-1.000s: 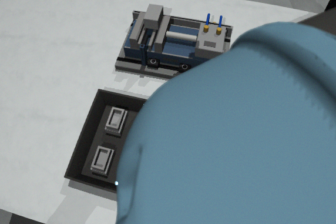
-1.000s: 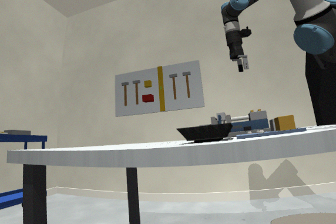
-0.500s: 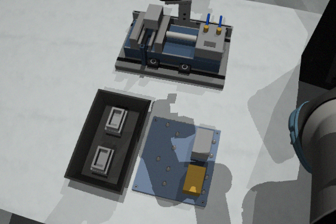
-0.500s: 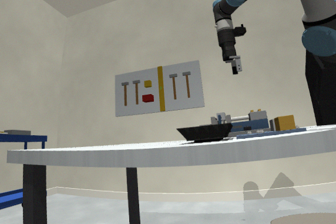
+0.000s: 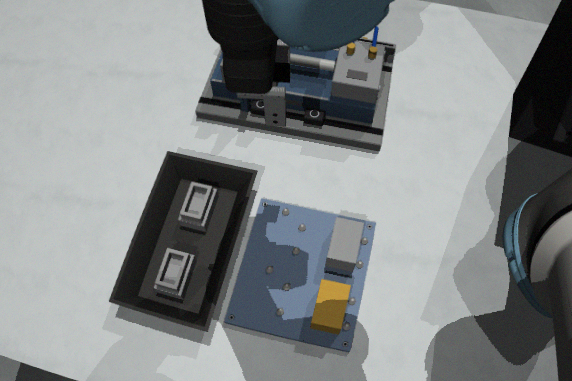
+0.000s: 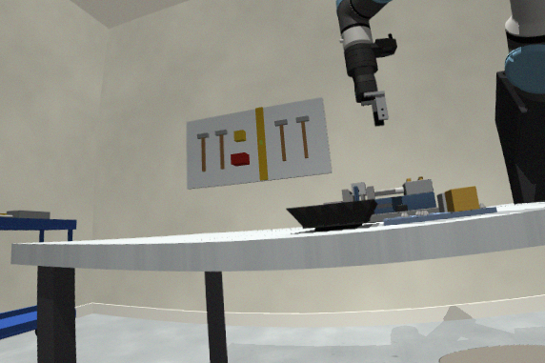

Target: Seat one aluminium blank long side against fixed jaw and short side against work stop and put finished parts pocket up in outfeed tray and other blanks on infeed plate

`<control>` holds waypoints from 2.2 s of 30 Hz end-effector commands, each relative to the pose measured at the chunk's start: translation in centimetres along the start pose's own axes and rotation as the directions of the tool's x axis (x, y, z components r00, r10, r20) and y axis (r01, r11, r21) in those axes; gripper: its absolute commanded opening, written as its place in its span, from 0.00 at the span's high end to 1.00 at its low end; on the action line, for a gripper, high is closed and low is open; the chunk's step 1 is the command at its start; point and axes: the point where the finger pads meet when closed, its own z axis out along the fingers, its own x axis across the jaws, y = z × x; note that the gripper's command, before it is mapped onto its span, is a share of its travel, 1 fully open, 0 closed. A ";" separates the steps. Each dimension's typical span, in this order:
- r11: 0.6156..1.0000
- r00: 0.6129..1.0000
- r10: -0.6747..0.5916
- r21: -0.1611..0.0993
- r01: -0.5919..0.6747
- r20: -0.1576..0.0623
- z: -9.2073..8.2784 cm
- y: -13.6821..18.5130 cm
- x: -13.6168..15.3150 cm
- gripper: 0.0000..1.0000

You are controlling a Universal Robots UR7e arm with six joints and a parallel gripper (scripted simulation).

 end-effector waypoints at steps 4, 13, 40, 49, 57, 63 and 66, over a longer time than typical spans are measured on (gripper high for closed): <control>0.995 0.994 0.100 0.006 -0.100 -0.037 2.5 0.9 7.5 0.00; 0.990 0.988 0.140 0.016 -0.140 -0.059 3.6 0.9 11.0 0.00; 0.989 0.987 0.146 0.017 -0.145 -0.061 3.7 0.9 11.4 1.00; 0.989 0.987 0.146 0.017 -0.145 -0.061 3.7 0.9 11.4 1.00; 0.989 0.987 0.146 0.017 -0.145 -0.061 3.7 0.9 11.4 1.00; 0.989 0.987 0.146 0.017 -0.145 -0.061 3.8 0.9 11.4 1.00; 0.989 0.987 0.147 0.018 -0.146 -0.062 3.9 0.9 11.4 1.00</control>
